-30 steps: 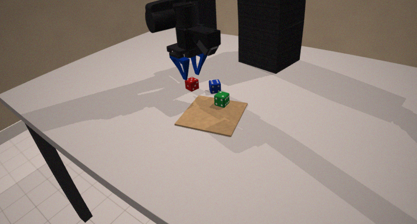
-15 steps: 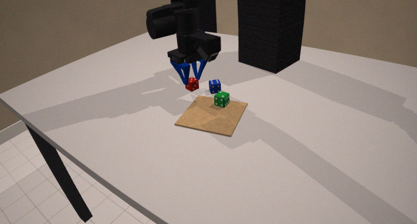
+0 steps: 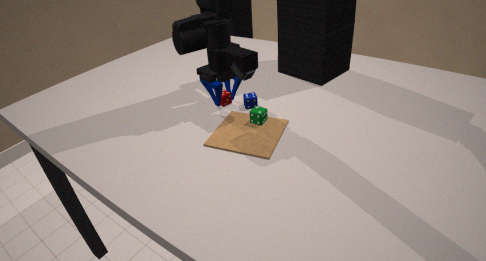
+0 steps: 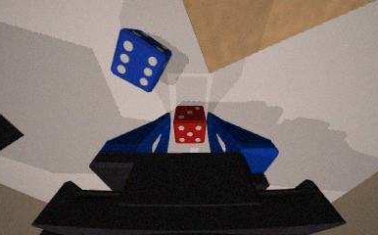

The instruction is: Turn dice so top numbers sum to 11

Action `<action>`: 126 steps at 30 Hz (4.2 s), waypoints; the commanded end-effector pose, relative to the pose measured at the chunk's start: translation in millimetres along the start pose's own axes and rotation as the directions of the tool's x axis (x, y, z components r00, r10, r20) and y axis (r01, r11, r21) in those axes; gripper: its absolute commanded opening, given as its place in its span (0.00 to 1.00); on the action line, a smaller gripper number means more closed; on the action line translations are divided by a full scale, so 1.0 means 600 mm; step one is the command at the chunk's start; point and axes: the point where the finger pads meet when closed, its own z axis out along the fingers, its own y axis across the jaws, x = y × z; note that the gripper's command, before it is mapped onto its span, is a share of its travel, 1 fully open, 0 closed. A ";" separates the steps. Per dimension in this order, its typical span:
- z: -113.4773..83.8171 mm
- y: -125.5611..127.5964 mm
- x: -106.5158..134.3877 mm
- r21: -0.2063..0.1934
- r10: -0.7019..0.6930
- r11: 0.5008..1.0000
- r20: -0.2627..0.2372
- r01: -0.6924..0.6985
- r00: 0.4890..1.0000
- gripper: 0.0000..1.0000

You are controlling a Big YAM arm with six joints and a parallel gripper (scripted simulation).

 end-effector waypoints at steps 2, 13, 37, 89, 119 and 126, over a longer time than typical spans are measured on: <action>-0.007 -0.010 0.000 0.020 -0.005 1.000 0.001 0.005 1.000 0.45; -0.007 -0.010 0.000 0.019 -0.005 1.000 0.001 0.005 1.000 0.45; -0.007 -0.010 0.000 0.019 -0.005 1.000 0.001 0.005 1.000 0.26; -0.156 -0.007 0.004 0.014 -0.001 1.000 0.002 0.001 1.000 0.26; -0.148 -0.069 -0.210 -0.003 0.198 0.980 -0.002 -0.198 0.980 0.26; -0.142 -0.065 -0.390 0.002 0.342 0.940 0.002 -0.342 0.940 0.26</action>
